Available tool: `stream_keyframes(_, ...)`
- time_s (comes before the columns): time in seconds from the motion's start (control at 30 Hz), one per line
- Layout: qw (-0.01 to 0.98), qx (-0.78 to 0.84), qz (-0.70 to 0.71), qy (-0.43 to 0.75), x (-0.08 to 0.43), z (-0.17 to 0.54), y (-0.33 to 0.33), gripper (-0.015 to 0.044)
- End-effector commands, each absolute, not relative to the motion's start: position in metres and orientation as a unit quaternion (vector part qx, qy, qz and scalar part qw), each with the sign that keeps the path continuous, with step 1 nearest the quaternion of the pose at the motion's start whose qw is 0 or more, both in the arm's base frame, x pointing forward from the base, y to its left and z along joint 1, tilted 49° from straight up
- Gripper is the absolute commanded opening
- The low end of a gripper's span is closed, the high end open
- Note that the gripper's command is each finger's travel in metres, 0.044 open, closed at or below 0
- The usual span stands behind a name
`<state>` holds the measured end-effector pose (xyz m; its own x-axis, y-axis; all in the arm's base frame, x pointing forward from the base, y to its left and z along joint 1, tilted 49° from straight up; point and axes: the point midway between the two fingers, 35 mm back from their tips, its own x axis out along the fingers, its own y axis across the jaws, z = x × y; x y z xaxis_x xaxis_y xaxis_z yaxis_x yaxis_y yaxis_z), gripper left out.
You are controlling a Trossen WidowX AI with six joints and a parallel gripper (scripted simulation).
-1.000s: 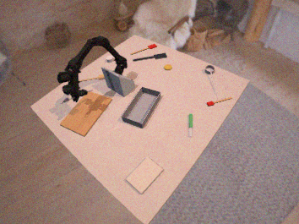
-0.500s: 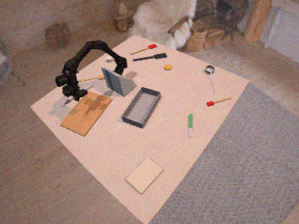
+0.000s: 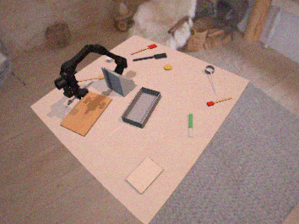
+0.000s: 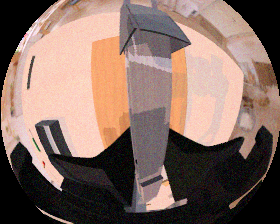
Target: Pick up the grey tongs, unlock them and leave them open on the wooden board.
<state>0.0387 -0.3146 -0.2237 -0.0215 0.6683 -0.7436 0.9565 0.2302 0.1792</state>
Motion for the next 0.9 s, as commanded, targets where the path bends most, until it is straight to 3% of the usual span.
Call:
stream_keyframes(0.0, 0.368, 0.588, -0.183, 0.697, 0.039, -0.219, -0.317, -0.015)
stream_keyframes(0.87, 0.373, 0.585, -0.188, 0.695, 0.037, -0.241, -0.3, -0.015)
